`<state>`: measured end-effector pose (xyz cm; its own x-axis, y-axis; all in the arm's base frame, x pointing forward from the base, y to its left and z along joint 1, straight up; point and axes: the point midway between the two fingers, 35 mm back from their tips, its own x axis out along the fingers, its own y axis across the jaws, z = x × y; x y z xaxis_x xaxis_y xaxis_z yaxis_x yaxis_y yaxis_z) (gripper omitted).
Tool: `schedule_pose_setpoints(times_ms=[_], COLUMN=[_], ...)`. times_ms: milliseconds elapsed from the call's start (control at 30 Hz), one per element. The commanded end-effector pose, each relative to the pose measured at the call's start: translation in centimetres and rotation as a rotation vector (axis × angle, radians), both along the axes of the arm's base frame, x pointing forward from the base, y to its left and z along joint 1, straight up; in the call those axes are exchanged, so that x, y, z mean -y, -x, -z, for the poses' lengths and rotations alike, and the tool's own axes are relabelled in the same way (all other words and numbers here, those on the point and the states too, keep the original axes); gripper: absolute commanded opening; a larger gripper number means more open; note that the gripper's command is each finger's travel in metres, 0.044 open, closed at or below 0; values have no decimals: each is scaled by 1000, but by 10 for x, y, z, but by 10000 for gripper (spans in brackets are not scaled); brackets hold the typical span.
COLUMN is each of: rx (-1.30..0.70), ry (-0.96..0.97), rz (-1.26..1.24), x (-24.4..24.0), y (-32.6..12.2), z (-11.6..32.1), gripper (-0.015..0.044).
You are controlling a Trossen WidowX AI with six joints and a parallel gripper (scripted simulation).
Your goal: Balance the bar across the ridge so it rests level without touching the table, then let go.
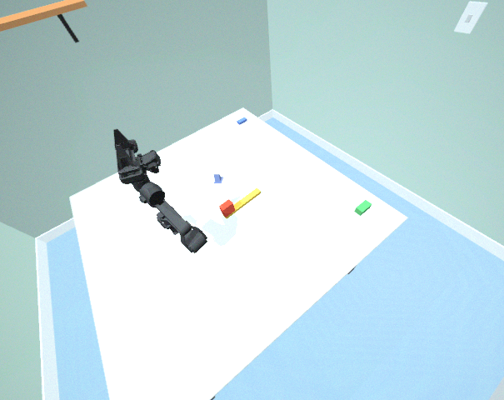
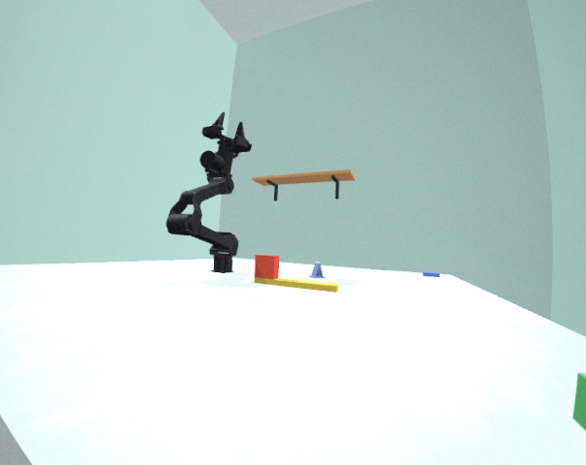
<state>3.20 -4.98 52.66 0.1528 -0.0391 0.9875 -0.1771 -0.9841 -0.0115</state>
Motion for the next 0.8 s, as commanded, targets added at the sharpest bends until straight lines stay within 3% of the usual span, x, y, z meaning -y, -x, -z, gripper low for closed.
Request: schedule_pose_setpoints(times_ms=[0, 100, 767], rx=[1, 12, 36], ry=[4, 60, 505], rz=[4, 65, 434], x=[-1, -14, -131], y=[0, 5, 1], z=[0, -6, -18], gripper=[374, 315, 315])
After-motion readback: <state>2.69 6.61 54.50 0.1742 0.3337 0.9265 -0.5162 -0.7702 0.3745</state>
